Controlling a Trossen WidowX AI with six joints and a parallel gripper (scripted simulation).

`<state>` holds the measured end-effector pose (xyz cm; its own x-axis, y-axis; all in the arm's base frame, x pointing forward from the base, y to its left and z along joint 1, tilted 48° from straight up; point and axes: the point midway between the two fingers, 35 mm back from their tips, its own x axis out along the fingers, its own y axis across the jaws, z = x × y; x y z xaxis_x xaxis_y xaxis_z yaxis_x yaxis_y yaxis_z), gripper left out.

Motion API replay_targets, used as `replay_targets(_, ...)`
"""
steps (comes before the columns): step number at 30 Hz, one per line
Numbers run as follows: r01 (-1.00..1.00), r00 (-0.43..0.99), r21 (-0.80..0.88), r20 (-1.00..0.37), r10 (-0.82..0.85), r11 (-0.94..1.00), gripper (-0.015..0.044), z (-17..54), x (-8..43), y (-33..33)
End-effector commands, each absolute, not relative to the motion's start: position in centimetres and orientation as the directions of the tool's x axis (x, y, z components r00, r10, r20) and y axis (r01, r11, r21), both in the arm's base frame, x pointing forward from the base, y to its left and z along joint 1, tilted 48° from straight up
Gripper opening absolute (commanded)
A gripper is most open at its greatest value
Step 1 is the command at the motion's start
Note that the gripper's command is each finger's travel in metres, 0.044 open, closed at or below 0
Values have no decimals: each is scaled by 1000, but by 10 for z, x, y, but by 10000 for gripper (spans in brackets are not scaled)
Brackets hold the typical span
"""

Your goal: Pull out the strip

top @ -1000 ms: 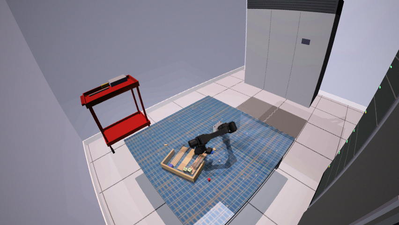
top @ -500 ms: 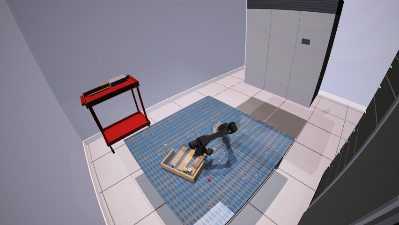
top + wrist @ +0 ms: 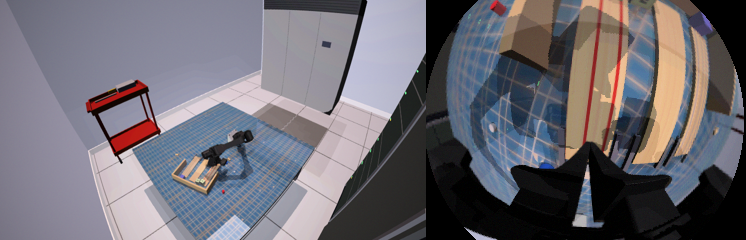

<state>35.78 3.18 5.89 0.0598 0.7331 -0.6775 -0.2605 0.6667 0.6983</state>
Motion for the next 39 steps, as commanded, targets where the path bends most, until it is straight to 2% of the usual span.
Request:
replay_targets(1, -256, 60, 703, -673, 737, 663, 0, 59, 357, 33)
replay_targets(39, -256, 60, 703, -673, 737, 663, 0, 57, 359, 36)
